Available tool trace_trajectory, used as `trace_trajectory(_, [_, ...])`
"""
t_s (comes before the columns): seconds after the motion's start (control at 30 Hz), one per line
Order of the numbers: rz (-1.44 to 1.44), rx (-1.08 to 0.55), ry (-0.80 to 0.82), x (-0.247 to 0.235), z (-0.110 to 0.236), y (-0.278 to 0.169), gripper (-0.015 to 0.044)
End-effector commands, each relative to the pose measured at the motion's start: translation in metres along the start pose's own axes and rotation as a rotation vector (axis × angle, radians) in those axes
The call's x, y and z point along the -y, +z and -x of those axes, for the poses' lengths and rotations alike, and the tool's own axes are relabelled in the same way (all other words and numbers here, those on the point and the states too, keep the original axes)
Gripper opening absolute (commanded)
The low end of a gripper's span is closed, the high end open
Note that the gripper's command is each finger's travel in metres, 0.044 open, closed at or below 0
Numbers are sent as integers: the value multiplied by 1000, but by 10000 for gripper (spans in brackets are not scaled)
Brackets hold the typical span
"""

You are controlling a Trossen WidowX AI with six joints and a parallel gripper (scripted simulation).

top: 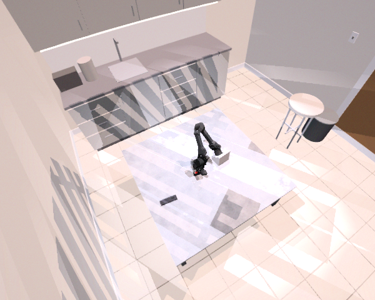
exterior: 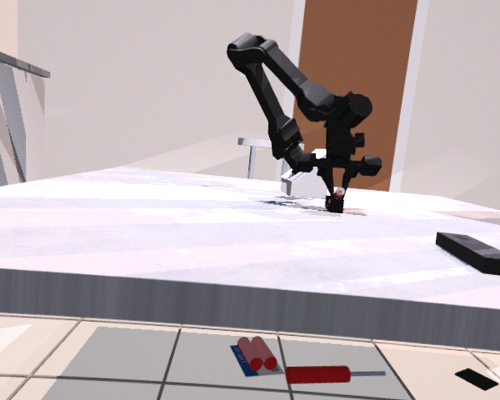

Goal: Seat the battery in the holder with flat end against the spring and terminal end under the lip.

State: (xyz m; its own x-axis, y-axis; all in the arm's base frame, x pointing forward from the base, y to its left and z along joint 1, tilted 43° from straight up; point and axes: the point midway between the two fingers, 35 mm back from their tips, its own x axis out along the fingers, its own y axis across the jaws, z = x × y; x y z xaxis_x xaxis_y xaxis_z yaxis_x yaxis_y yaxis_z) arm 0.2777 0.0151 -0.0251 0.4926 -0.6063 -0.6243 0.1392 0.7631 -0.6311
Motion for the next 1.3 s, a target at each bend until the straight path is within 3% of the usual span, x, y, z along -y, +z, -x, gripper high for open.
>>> trace_trajectory(0.0, [6, 22, -2, 2, 0, -3, 59])
trace_trajectory(1.27, [8, 65, 17, 5, 6, -27, 59])
